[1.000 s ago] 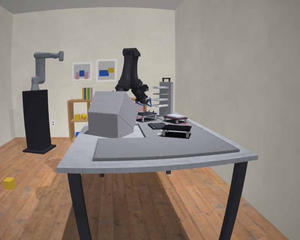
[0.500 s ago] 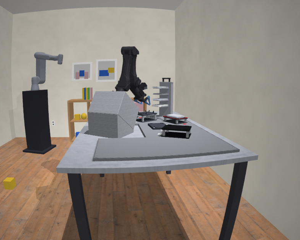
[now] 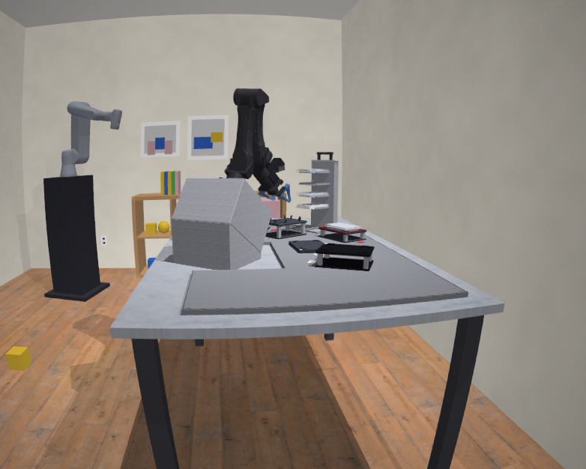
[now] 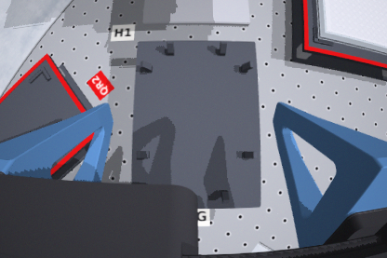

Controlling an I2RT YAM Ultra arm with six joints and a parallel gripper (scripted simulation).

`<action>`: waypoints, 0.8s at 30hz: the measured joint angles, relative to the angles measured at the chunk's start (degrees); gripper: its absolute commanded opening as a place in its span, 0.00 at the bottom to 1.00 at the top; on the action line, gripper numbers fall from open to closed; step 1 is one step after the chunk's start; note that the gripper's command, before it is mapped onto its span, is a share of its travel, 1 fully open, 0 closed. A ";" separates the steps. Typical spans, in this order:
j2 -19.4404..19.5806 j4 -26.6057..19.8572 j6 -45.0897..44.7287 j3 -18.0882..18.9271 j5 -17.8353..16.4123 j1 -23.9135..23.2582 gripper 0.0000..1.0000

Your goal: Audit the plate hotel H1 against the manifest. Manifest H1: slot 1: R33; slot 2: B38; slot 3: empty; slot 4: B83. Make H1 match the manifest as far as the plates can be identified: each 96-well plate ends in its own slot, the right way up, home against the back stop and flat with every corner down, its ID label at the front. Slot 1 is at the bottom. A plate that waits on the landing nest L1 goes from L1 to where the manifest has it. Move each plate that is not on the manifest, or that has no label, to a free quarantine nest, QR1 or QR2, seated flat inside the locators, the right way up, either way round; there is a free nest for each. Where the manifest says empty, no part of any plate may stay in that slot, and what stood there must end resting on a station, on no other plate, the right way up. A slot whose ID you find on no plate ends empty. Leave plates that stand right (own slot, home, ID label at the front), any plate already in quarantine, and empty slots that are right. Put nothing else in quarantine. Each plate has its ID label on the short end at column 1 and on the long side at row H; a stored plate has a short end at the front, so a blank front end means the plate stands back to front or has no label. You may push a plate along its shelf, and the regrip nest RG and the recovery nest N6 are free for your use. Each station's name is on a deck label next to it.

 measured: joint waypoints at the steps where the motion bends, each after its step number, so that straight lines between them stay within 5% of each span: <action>1: -0.66 -0.46 0.07 -0.20 0.20 0.24 1.00; 10: -7.80 -7.08 0.63 -0.63 2.08 2.32 1.00; 24: -19.10 -22.62 1.25 4.81 4.15 4.33 1.00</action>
